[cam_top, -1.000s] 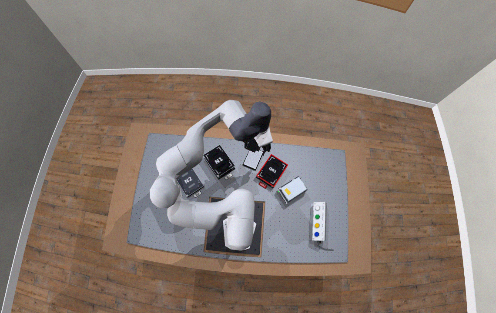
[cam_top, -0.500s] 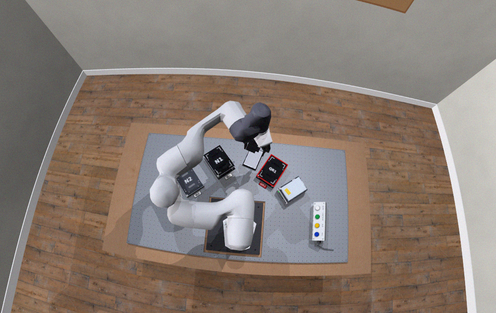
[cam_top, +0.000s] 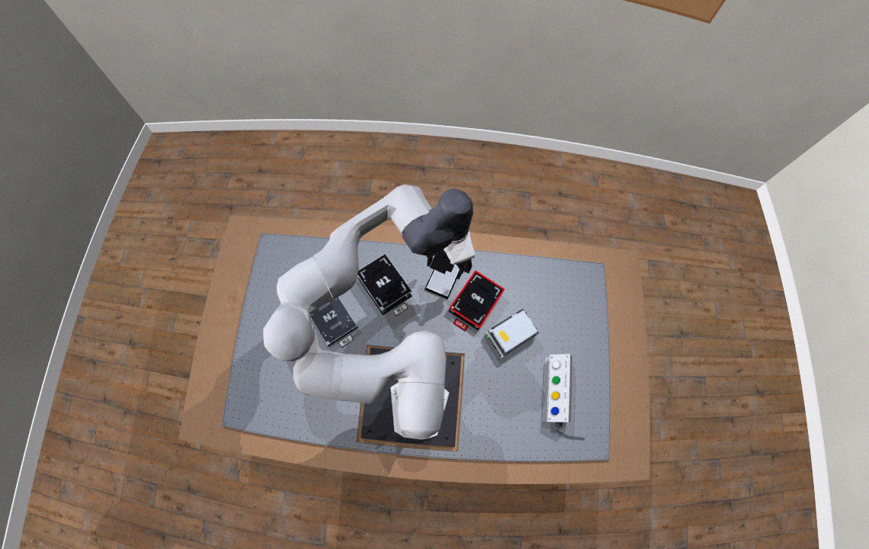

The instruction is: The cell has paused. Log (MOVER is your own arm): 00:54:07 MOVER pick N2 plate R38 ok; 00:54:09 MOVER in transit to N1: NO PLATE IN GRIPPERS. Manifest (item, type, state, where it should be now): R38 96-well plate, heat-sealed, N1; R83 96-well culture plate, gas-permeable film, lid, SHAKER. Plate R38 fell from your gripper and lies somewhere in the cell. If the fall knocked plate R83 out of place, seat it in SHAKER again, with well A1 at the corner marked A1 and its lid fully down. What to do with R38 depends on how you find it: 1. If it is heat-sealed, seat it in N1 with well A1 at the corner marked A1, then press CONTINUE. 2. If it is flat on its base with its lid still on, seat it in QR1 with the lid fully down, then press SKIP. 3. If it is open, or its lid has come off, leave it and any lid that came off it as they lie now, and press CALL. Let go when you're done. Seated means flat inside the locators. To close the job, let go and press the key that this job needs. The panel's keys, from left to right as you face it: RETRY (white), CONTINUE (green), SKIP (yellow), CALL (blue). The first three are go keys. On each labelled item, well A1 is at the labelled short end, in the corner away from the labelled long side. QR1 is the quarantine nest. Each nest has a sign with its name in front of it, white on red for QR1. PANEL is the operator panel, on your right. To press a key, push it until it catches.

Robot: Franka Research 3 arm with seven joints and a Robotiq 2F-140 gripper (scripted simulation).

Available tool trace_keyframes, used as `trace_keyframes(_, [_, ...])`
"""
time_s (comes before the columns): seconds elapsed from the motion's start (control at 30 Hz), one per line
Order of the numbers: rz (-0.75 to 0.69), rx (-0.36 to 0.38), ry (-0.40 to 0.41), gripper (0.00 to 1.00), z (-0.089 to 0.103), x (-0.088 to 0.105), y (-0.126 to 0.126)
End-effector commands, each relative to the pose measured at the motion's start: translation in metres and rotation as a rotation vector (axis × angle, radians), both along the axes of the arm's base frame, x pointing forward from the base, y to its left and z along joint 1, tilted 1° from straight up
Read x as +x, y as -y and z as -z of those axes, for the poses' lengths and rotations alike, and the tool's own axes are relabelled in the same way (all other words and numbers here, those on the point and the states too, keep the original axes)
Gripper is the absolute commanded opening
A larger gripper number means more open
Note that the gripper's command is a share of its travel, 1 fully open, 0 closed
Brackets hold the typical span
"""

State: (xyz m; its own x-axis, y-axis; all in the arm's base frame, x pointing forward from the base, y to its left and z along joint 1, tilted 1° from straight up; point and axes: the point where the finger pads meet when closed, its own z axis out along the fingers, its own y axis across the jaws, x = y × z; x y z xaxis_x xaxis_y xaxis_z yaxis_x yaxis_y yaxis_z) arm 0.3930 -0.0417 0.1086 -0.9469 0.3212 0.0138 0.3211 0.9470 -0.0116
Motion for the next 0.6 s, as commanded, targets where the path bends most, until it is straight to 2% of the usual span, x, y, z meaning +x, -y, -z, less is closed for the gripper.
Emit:
trace_keyframes(0.0, [-0.006,-0.007,0.011,0.70,0.010,0.003,0.002])
trace_keyframes(0.37, [-0.006,-0.007,0.011,0.70,0.042,0.003,0.002])
trace_keyframes(0.57, [-0.006,-0.007,0.011,0.70,0.050,0.003,0.003])
